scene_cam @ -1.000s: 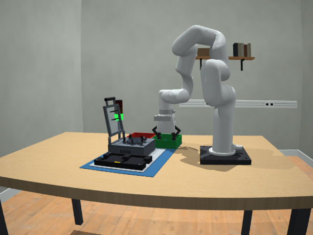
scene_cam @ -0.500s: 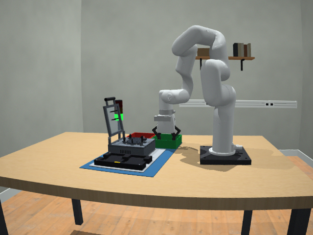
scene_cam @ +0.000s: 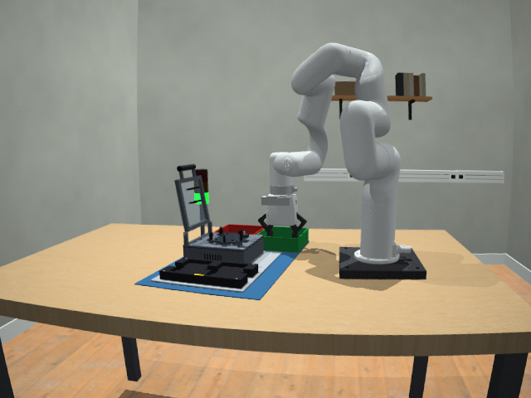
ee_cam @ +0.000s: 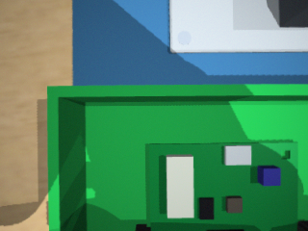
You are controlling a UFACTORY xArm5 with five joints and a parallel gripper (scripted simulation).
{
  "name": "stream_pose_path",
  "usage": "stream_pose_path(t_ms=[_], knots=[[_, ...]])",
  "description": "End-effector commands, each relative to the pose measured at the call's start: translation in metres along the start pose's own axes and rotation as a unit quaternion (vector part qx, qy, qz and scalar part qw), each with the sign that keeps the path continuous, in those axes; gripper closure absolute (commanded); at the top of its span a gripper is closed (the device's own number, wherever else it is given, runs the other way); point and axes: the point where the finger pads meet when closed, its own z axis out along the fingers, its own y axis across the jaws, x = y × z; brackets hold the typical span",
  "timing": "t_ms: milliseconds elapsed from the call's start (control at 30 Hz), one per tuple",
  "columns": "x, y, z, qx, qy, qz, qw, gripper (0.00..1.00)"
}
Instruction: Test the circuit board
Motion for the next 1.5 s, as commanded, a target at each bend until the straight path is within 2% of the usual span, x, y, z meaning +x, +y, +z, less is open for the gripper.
stream_pose_path(t_ms=[0, 1400, 1433, 1467], knots=[[-0.0005, 0.001, -0.0005, -0.001, -0.001, 0.0, 1.0, 0.21], [-0.0005, 0.001, 0.0002, -0.001, -0.001, 0.0, 1.0, 0.21], [-0.0005, 0.001, 0.0002, -0.001, -0.001, 0.0, 1.0, 0.0], [-0.0005, 0.001, 0.0002, -0.001, -0.001, 0.0, 1.0, 0.0]])
